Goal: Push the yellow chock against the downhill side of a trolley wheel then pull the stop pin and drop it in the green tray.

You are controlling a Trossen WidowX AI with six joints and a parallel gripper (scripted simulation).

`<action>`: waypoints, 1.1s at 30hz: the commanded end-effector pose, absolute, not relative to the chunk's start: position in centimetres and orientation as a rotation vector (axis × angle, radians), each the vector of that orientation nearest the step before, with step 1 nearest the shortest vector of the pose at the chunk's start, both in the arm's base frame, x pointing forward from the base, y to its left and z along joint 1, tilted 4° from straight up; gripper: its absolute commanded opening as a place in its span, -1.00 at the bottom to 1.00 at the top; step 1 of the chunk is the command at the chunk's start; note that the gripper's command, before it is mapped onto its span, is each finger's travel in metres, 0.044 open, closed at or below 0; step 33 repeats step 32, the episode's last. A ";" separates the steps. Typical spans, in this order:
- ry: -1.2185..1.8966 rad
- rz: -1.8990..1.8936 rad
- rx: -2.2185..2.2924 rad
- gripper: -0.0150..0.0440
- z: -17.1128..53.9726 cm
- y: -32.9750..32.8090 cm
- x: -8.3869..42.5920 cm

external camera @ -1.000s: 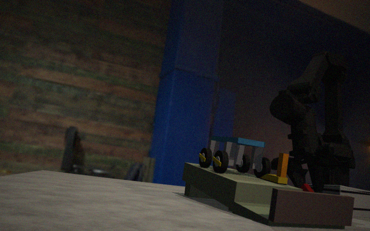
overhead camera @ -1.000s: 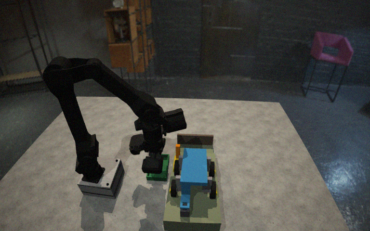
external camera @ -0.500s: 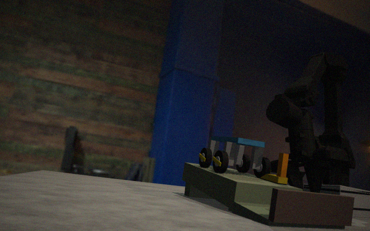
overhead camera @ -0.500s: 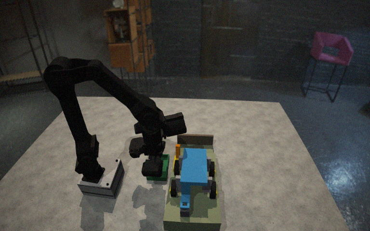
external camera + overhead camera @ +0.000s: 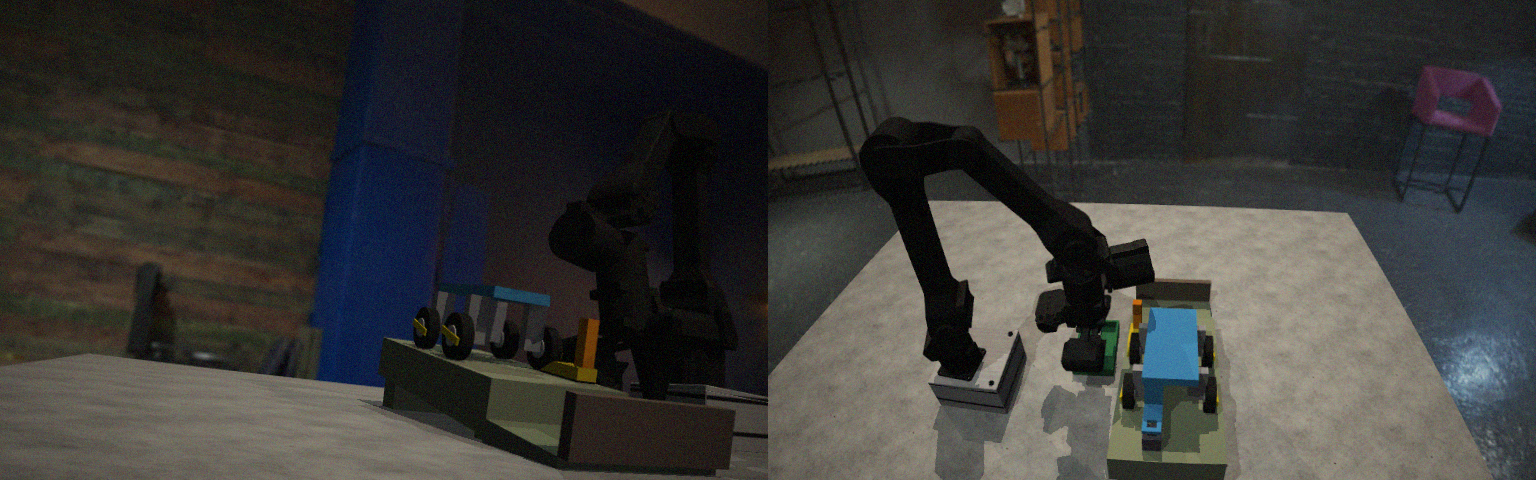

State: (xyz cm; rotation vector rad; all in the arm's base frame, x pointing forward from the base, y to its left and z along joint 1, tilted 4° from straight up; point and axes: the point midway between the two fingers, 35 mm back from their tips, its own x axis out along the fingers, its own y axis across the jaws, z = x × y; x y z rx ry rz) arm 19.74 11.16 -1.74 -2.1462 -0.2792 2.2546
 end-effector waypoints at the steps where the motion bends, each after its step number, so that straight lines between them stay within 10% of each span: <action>1: -0.280 2.254 -2.147 0.60 -1.7 11.2 19.8; 33: -0.289 2.255 -2.145 1.00 5.9 11.3 19.8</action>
